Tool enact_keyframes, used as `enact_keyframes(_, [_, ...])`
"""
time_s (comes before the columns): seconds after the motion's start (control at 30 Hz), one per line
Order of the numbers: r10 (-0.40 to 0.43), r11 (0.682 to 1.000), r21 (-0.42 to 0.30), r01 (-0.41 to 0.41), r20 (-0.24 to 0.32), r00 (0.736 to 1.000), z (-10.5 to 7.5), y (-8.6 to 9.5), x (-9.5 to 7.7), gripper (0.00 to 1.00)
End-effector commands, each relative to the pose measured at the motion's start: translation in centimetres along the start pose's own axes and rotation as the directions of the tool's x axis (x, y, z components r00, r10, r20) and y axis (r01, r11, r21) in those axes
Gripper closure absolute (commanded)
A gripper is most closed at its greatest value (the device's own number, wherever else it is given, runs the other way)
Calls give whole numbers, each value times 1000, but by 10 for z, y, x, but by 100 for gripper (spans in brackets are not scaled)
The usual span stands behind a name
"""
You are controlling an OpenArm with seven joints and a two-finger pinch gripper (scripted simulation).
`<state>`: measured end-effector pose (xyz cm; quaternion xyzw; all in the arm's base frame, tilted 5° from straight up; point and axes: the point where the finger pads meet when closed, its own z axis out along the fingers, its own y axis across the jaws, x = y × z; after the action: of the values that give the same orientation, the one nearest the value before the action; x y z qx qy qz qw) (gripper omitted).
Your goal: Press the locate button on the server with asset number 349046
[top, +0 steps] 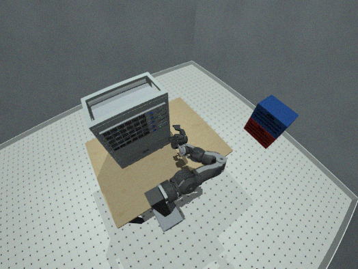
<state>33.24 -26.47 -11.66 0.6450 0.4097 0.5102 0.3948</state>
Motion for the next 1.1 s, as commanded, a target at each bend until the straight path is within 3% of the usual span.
enact_keyframes(0.0, [-51,998,-27,51,-6,999,-1,4,2,40])
enact_keyframes(0.33, [-281,959,-72,276,-70,957,-5,3,19,40])
enact_keyframes(0.77, [-400,915,-108,389,-117,909,-8,0,31,40])
enact_keyframes(1.07, [-409,911,-111,397,-121,904,-9,0,32,40])
